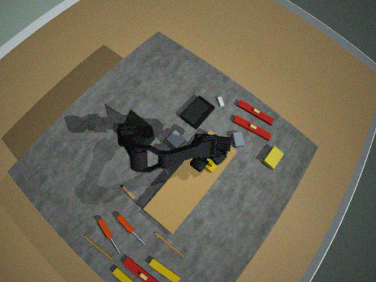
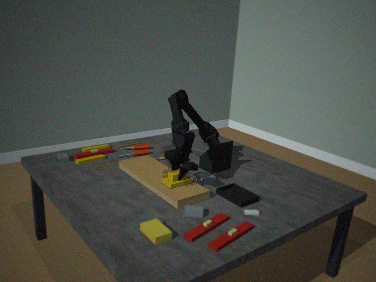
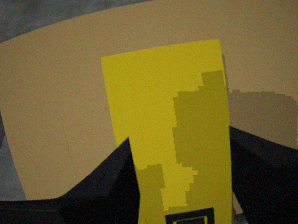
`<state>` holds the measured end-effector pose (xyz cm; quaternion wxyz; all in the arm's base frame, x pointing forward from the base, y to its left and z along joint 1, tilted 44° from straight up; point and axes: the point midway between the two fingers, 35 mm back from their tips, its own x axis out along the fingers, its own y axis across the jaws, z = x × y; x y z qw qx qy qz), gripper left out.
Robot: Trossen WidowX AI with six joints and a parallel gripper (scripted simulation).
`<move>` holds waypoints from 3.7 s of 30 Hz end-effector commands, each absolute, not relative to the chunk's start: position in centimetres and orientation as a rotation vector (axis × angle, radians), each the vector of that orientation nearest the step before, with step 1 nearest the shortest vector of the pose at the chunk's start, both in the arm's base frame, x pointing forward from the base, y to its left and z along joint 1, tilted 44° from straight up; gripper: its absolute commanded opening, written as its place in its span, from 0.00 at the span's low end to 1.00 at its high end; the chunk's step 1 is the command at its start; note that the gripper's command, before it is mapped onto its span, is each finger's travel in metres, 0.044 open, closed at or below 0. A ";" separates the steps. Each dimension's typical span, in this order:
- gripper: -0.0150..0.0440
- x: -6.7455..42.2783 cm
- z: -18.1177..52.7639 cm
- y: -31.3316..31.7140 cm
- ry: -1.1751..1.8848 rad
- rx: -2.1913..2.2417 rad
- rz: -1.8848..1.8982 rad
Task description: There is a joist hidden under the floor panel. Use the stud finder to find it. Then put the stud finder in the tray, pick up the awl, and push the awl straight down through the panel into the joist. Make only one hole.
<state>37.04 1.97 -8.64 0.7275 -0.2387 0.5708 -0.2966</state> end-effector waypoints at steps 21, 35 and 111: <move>0.25 37.5 -10.9 4.3 1.262 -0.519 -0.651; 0.25 37.8 -12.2 5.7 1.262 -0.517 -0.650; 0.25 37.3 -10.0 3.3 1.263 -0.520 -0.652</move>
